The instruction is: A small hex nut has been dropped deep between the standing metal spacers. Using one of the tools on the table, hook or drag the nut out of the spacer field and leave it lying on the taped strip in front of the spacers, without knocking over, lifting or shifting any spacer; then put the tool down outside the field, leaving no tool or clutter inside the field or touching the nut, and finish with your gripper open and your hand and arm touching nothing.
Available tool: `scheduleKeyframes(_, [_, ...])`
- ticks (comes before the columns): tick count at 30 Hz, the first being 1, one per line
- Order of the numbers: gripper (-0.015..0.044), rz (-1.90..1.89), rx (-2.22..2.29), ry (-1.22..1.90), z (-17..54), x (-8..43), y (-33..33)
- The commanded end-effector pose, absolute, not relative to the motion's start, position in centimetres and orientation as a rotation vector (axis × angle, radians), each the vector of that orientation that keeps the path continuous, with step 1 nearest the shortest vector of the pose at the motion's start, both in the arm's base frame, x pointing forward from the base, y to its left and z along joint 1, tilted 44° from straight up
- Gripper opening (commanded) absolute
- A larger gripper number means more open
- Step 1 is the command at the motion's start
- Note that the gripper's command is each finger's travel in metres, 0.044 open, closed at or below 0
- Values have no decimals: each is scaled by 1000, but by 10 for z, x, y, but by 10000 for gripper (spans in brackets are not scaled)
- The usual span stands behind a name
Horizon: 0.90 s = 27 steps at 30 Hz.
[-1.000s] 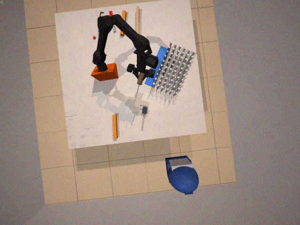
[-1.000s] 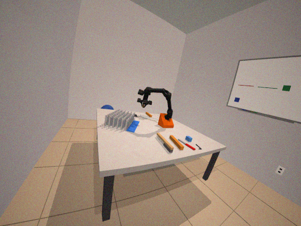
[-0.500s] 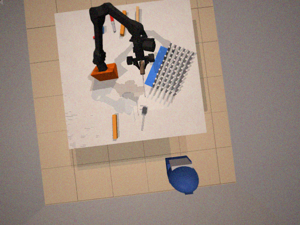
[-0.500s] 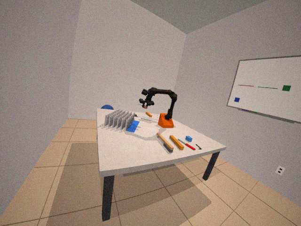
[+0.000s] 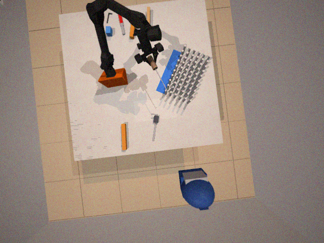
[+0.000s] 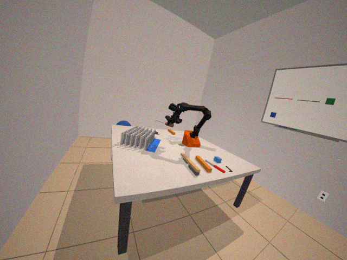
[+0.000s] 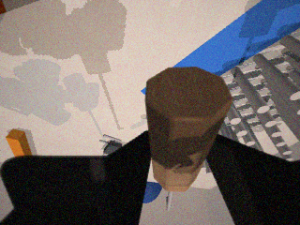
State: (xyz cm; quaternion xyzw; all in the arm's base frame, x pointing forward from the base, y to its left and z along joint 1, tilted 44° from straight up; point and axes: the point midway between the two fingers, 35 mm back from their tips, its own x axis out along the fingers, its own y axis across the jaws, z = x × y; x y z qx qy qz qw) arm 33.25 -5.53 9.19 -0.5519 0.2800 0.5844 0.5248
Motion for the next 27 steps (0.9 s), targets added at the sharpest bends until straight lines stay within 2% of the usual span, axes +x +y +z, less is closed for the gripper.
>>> scheduleKeyframes(1, [0, 1403, -1402, 575, 103, 329, -42])
scheduleKeyframes(22, [0, 1397, -1787, 65, 152, 294, 29])
scheduleKeyframes(27, [0, 1393, -1812, 28, 155, 291, 34])
